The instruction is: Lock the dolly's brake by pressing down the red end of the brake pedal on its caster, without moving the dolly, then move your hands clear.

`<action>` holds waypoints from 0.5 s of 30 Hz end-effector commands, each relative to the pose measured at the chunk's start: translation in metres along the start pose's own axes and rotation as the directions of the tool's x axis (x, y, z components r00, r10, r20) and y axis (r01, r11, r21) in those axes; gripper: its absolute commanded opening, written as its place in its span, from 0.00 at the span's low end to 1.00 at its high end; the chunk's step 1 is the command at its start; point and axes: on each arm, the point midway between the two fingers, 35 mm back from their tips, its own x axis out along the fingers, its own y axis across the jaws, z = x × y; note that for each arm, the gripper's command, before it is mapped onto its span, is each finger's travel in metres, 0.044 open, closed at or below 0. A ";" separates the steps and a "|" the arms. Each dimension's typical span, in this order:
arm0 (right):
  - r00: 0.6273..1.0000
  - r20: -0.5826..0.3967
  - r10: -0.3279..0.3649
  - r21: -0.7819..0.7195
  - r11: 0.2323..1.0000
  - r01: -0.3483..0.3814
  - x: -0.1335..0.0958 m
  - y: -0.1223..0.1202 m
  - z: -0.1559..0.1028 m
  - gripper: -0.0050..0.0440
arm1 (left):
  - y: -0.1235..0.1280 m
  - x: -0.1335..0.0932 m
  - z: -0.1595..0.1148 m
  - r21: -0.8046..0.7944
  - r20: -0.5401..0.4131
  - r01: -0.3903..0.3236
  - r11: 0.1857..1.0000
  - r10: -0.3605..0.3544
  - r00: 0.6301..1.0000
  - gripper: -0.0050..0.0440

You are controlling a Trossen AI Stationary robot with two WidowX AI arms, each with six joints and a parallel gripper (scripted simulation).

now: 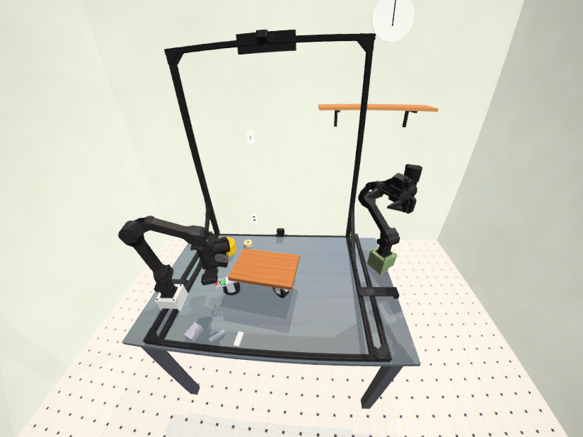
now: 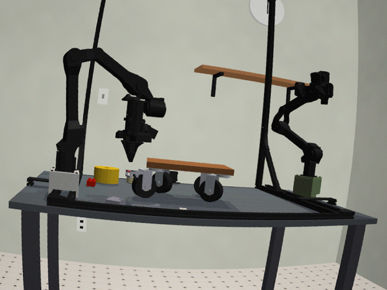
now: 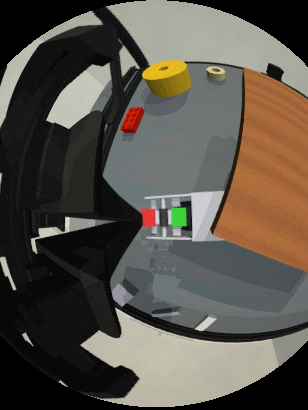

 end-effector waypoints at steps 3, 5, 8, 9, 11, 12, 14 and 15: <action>1.000 -0.016 -0.005 0.001 1.000 0.005 0.012 -0.001 -0.004 0.10 | 0.000 0.000 0.000 -0.003 -0.001 0.002 1.000 -0.002 1.000 1.00; 1.000 -0.016 -0.005 0.001 1.000 0.005 0.014 -0.001 -0.004 0.10 | 0.000 0.000 0.000 -0.003 -0.001 0.002 1.000 -0.002 1.000 1.00; 1.000 -0.016 -0.005 0.001 1.000 0.005 0.014 -0.001 -0.004 0.10 | 0.000 0.000 0.000 -0.003 -0.001 0.002 1.000 -0.002 1.000 1.00; 1.000 -0.016 -0.005 0.001 1.000 0.005 0.014 -0.001 -0.004 0.10 | 0.000 0.000 0.000 -0.003 -0.001 0.002 1.000 -0.002 1.000 1.00; 1.000 -0.016 -0.005 0.001 1.000 0.005 0.015 -0.001 -0.004 0.10 | 0.000 0.000 0.000 -0.003 -0.001 0.002 1.000 -0.002 1.000 1.00; 1.000 -0.016 -0.005 0.001 1.000 0.005 0.016 -0.001 -0.004 0.10 | 0.000 0.000 0.000 -0.003 -0.001 0.002 1.000 -0.002 1.000 1.00; 1.000 -0.016 -0.005 0.001 1.000 0.005 0.017 -0.001 -0.004 0.10 | 0.000 0.000 0.000 -0.003 -0.001 0.002 1.000 -0.002 1.000 1.00; 1.000 -0.016 -0.005 0.001 1.000 0.005 0.017 -0.001 -0.004 0.10 | 0.000 0.000 0.000 -0.003 -0.001 0.002 1.000 -0.002 1.000 1.00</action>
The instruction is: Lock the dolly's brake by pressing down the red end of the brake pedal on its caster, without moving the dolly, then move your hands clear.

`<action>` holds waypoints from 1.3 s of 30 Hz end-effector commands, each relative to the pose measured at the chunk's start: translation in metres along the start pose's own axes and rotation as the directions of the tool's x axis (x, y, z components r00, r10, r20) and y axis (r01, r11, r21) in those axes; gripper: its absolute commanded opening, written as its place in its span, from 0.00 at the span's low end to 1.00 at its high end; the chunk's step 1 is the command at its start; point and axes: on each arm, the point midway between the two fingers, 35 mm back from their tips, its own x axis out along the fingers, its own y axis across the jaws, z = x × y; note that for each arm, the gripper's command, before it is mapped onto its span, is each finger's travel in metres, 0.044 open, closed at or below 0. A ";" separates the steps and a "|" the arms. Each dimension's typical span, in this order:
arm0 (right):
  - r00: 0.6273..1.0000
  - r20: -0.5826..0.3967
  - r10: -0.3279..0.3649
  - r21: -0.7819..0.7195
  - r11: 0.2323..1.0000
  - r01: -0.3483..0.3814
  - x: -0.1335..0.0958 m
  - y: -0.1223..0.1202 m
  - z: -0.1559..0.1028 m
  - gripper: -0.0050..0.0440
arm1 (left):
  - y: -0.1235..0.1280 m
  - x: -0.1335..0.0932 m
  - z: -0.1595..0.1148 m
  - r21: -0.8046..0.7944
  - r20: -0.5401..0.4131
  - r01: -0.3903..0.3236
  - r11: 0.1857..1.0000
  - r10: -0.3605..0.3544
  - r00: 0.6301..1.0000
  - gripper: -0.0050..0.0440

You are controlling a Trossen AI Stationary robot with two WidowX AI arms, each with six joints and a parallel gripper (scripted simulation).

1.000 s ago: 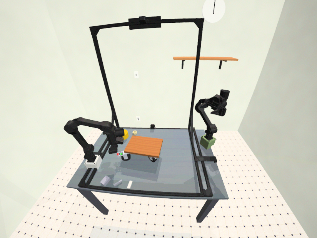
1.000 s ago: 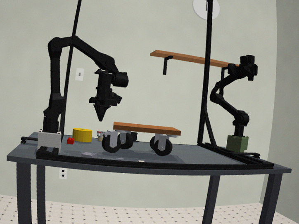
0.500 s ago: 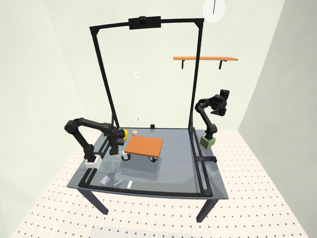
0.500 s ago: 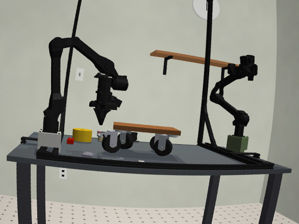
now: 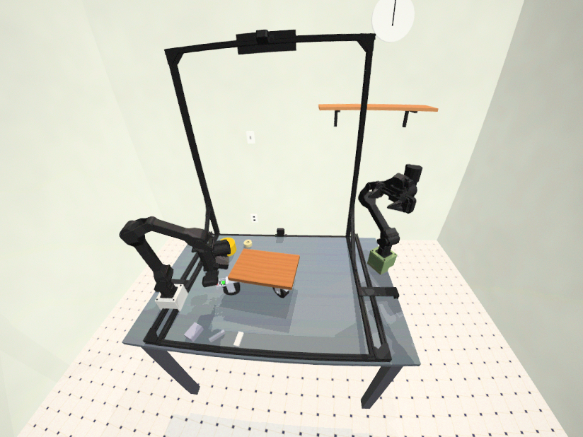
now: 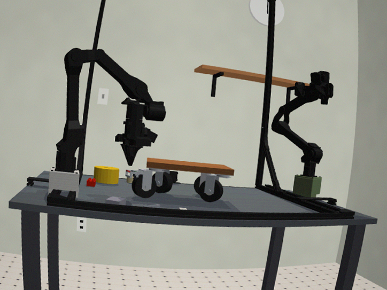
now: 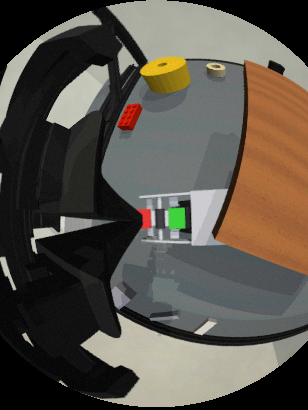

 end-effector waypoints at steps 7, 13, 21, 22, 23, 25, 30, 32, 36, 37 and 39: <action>1.000 -0.014 -0.005 0.002 1.000 0.005 0.009 -0.001 -0.003 0.10 | 0.000 0.000 0.000 -0.003 0.000 0.002 1.000 -0.002 1.000 1.00; 1.000 -0.014 -0.005 0.002 1.000 0.005 0.012 -0.001 -0.003 0.10 | 0.000 0.000 0.000 -0.003 0.000 0.002 1.000 -0.002 1.000 1.00; 1.000 -0.014 -0.005 0.002 1.000 0.005 0.016 -0.001 -0.003 0.10 | 0.000 0.000 0.000 -0.003 0.000 0.002 1.000 -0.002 1.000 1.00; 1.000 -0.014 -0.005 0.002 1.000 0.005 0.017 -0.001 -0.003 0.10 | 0.000 0.000 0.000 -0.003 0.000 0.002 1.000 -0.002 1.000 1.00; 1.000 -0.014 -0.005 0.002 1.000 0.005 0.018 -0.001 -0.003 0.10 | 0.000 0.000 0.000 -0.003 0.000 0.002 1.000 -0.002 1.000 1.00; 1.000 -0.014 -0.005 0.002 1.000 0.005 0.019 -0.001 -0.003 0.10 | 0.000 0.000 0.000 -0.003 0.000 0.002 1.000 -0.002 1.000 1.00; 1.000 -0.014 -0.005 0.002 1.000 0.005 0.022 -0.001 -0.003 0.10 | 0.000 0.000 0.000 -0.003 0.000 0.002 1.000 -0.002 1.000 1.00; 1.000 -0.014 -0.005 0.002 1.000 0.005 0.024 -0.001 -0.003 0.10 | 0.000 0.000 0.000 -0.003 0.000 0.002 1.000 -0.002 1.000 1.00; 1.000 -0.014 -0.005 0.002 1.000 0.005 0.024 -0.001 -0.003 0.10 | 0.000 0.000 0.000 -0.003 0.000 0.002 1.000 -0.002 1.000 1.00; 1.000 -0.014 -0.005 0.002 1.000 0.005 0.024 -0.001 -0.003 0.10 | 0.000 0.000 0.000 -0.003 0.000 0.002 1.000 -0.002 1.000 1.00; 1.000 -0.014 -0.005 0.002 1.000 0.005 0.024 -0.001 -0.003 0.10 | 0.000 0.000 0.000 -0.003 0.000 0.002 1.000 -0.002 1.000 1.00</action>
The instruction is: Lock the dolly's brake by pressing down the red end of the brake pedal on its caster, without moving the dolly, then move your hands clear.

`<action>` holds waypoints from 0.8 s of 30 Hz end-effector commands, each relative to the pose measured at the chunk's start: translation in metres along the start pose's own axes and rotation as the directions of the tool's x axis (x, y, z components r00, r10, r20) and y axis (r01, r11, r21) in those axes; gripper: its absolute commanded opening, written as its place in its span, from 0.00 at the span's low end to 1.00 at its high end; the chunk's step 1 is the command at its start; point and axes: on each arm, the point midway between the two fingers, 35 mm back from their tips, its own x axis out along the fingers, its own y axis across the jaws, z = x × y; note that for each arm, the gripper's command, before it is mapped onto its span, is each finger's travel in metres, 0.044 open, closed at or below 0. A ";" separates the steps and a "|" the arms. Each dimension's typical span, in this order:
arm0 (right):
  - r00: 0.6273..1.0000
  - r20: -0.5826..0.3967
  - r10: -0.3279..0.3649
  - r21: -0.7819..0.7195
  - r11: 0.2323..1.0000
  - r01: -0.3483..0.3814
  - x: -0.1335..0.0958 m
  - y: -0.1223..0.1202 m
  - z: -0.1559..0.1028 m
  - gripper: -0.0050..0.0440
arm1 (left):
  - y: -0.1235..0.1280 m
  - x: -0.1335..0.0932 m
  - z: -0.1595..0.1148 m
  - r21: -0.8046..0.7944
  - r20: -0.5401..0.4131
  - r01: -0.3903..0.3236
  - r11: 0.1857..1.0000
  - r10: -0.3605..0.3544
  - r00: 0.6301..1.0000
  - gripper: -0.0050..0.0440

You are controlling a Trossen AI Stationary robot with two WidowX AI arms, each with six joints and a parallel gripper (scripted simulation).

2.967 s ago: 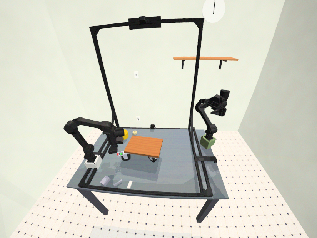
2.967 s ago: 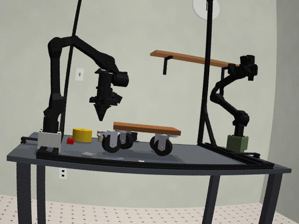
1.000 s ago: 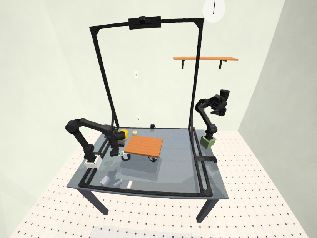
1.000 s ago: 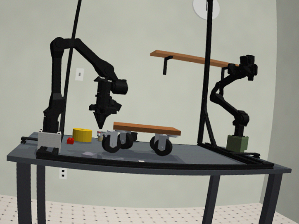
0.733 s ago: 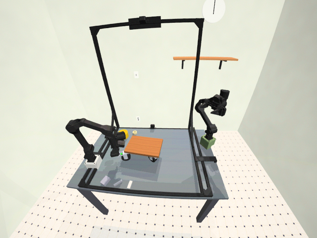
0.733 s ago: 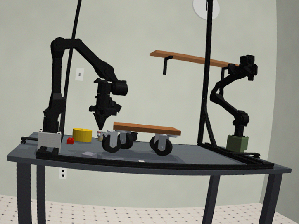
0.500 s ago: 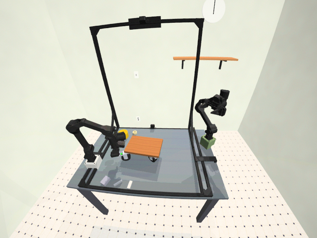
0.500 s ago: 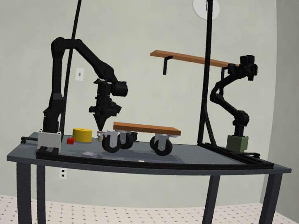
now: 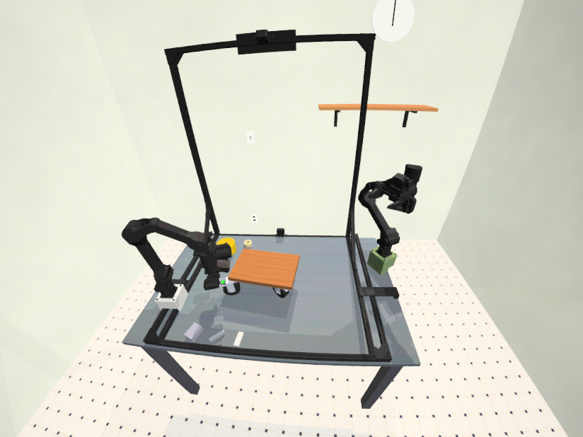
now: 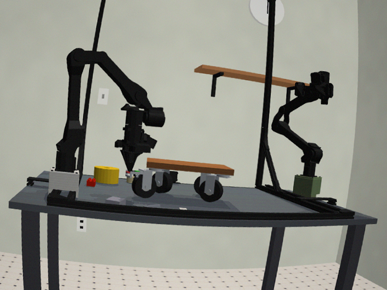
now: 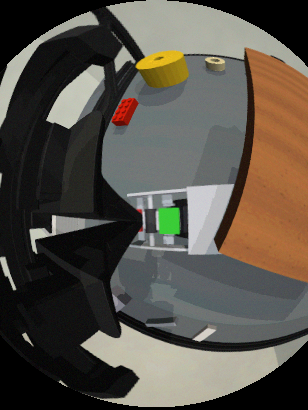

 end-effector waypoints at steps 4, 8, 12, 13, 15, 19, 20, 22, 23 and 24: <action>1.000 -0.015 -0.004 0.001 1.000 0.004 0.005 -0.001 -0.003 0.10 | 0.000 0.000 0.000 -0.002 0.000 0.002 1.000 -0.002 1.000 1.00; 1.000 -0.015 -0.004 0.001 1.000 0.004 0.006 -0.001 -0.003 0.10 | 0.000 0.000 0.000 -0.002 0.000 0.002 1.000 -0.002 1.000 1.00; 1.000 -0.015 -0.004 0.001 1.000 0.004 0.006 -0.001 -0.003 0.10 | 0.000 0.000 0.000 -0.002 0.000 0.002 1.000 -0.002 1.000 1.00; 1.000 -0.015 -0.004 0.001 1.000 0.004 0.006 -0.001 -0.003 0.10 | 0.000 0.000 0.000 -0.002 0.000 0.002 1.000 -0.002 1.000 1.00; 1.000 -0.015 -0.004 0.001 1.000 0.004 0.006 -0.001 -0.003 0.10 | 0.000 0.000 0.000 -0.002 0.000 0.002 1.000 -0.002 1.000 1.00; 1.000 -0.015 -0.004 0.001 1.000 0.004 0.007 -0.001 -0.003 0.10 | 0.000 0.000 0.000 -0.002 0.000 0.002 1.000 -0.002 1.000 1.00; 1.000 -0.015 -0.004 0.001 1.000 0.004 0.007 -0.001 -0.003 0.10 | 0.000 0.000 0.000 -0.002 0.000 0.002 1.000 -0.002 1.000 1.00; 1.000 -0.015 -0.004 0.001 1.000 0.004 0.008 -0.001 -0.003 0.10 | 0.000 0.000 0.000 -0.002 0.000 0.002 1.000 -0.002 1.000 1.00; 1.000 -0.015 -0.004 0.001 1.000 0.004 0.008 -0.001 -0.003 0.10 | 0.000 0.000 0.000 -0.002 0.000 0.002 1.000 -0.002 1.000 1.00; 1.000 -0.015 -0.004 0.001 1.000 0.004 0.008 -0.001 -0.003 0.10 | 0.000 0.000 0.000 -0.002 0.000 0.002 1.000 -0.002 1.000 1.00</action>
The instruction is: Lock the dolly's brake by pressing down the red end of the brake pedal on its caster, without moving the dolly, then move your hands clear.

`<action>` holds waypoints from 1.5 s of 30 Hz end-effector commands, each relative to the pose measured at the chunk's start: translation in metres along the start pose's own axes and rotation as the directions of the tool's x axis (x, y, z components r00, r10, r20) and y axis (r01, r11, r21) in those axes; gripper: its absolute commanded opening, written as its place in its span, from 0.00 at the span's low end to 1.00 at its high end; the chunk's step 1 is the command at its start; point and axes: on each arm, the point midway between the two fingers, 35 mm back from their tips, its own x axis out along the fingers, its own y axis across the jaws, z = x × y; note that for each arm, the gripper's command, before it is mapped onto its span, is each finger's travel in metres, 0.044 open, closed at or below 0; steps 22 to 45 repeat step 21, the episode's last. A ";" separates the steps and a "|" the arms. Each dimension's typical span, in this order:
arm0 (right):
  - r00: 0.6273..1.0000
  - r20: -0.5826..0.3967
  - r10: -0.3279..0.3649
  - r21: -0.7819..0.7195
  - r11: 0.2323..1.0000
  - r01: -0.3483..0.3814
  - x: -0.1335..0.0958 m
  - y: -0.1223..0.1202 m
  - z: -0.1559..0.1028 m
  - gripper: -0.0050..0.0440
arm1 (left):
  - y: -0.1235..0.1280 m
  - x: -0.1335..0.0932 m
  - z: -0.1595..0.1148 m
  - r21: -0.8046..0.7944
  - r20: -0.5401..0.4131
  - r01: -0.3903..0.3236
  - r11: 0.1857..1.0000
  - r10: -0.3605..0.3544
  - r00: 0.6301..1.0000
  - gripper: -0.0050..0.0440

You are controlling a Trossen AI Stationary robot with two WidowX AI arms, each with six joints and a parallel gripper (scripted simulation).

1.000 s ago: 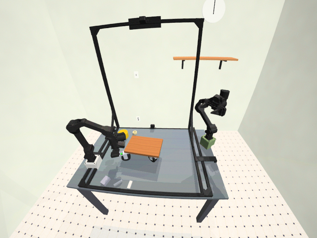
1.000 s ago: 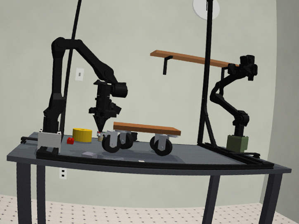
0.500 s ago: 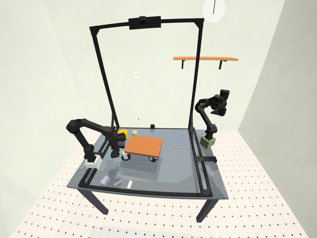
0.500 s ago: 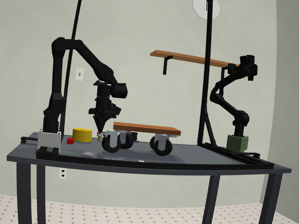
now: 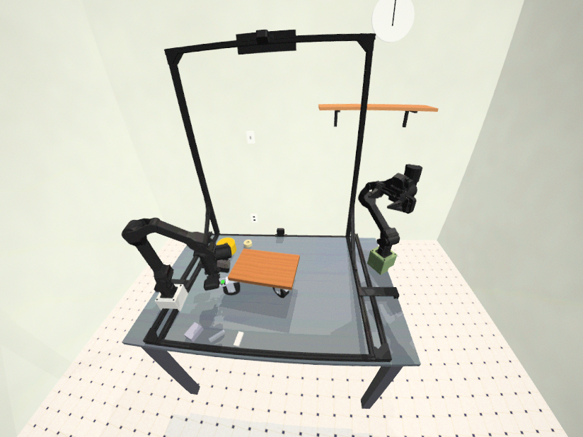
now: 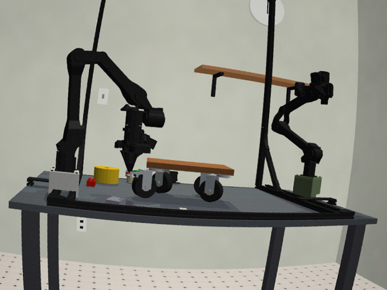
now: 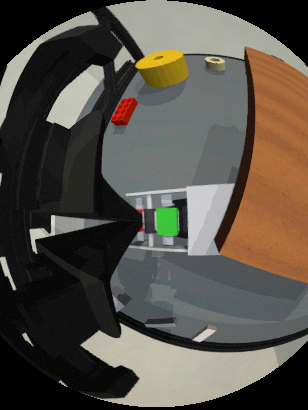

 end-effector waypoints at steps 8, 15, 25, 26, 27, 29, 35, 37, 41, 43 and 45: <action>1.000 -0.017 -0.004 0.001 1.000 0.004 0.007 -0.001 -0.003 0.10 | 0.000 0.000 0.000 -0.002 0.000 0.001 1.000 -0.001 1.000 1.00; 1.000 -0.017 -0.004 0.001 1.000 0.004 -0.014 -0.001 -0.001 0.10 | 0.000 0.000 0.000 -0.002 0.000 0.001 1.000 -0.001 1.000 1.00; 0.999 -0.036 0.001 0.001 1.000 -0.001 -0.028 0.000 -0.002 0.10 | 0.000 0.000 0.000 -0.002 0.000 0.001 1.000 -0.001 1.000 1.00; 0.999 -0.036 0.001 0.001 1.000 -0.001 -0.028 0.000 -0.002 0.10 | 0.000 0.000 0.000 -0.002 0.000 0.001 1.000 -0.001 1.000 1.00; 0.999 -0.036 0.001 0.001 1.000 -0.001 -0.028 0.000 -0.002 0.10 | 0.000 0.000 0.000 -0.002 0.000 0.001 1.000 -0.001 1.000 1.00; 0.999 -0.036 0.001 0.001 1.000 -0.001 -0.028 0.000 -0.002 0.10 | 0.000 0.000 0.000 -0.002 0.000 0.001 1.000 -0.001 1.000 1.00; 0.999 -0.036 0.001 0.001 1.000 -0.001 -0.028 0.000 -0.002 0.10 | 0.000 0.000 0.000 -0.002 0.000 0.001 1.000 -0.001 1.000 1.00; 0.999 -0.036 0.001 0.001 1.000 -0.001 -0.028 0.000 -0.002 0.10 | 0.000 0.000 0.000 -0.002 0.000 0.001 1.000 -0.001 1.000 1.00; 0.999 -0.036 0.001 0.001 1.000 -0.001 -0.028 0.000 -0.002 0.10 | 0.000 0.000 0.000 -0.002 0.000 0.001 1.000 -0.001 1.000 1.00; 0.999 -0.036 0.001 0.001 1.000 -0.001 -0.028 0.000 -0.002 0.10 | 0.000 0.000 0.000 -0.002 0.000 0.001 1.000 -0.001 1.000 1.00; 0.999 -0.036 0.001 0.001 1.000 -0.001 -0.028 0.000 -0.002 0.10 | 0.000 0.000 0.000 -0.002 0.000 0.001 1.000 -0.001 1.000 1.00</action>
